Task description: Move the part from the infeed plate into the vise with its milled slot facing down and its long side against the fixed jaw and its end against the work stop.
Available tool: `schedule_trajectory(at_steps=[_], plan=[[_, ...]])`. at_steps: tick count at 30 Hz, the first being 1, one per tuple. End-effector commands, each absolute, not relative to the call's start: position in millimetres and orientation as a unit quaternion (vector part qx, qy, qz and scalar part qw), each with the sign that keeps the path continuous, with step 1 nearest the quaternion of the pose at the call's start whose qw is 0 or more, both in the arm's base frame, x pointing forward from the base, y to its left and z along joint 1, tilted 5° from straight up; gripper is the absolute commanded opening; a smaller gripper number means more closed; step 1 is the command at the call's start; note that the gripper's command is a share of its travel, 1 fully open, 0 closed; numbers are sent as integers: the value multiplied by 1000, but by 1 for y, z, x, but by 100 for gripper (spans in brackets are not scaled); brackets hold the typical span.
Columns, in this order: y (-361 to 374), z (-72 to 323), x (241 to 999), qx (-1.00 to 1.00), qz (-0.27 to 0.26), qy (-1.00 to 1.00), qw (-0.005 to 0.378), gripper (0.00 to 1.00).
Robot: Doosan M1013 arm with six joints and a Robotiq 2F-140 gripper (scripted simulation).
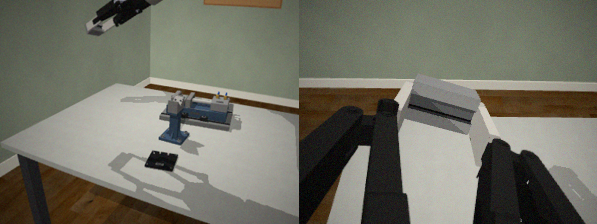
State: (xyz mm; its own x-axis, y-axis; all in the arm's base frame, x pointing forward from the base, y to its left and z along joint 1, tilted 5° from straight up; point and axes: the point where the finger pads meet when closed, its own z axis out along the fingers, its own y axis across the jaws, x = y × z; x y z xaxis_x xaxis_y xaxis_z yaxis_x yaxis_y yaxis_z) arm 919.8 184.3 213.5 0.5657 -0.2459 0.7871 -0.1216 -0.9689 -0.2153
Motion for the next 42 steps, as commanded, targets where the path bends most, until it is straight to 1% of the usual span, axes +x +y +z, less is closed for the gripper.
schedule_trajectory(at_steps=[1, 3, 7, 18, 20, 35, 37, 42], plan=[[150, 208, 914, -883, -429, 182, 52, 0], [150, 208, 914, -883, -429, 182, 52, 0], [122, 197, 902, -877, -409, 250, 40, 0], [68, 159, 850, -849, -331, 411, 11, 0], [68, 159, 850, -849, -331, 411, 11, 0], [50, 114, 764, -798, -201, 568, -17, 0], [50, 114, 764, -798, -201, 568, -17, 0], [54, 105, 738, -781, -158, 603, -23, 0]])
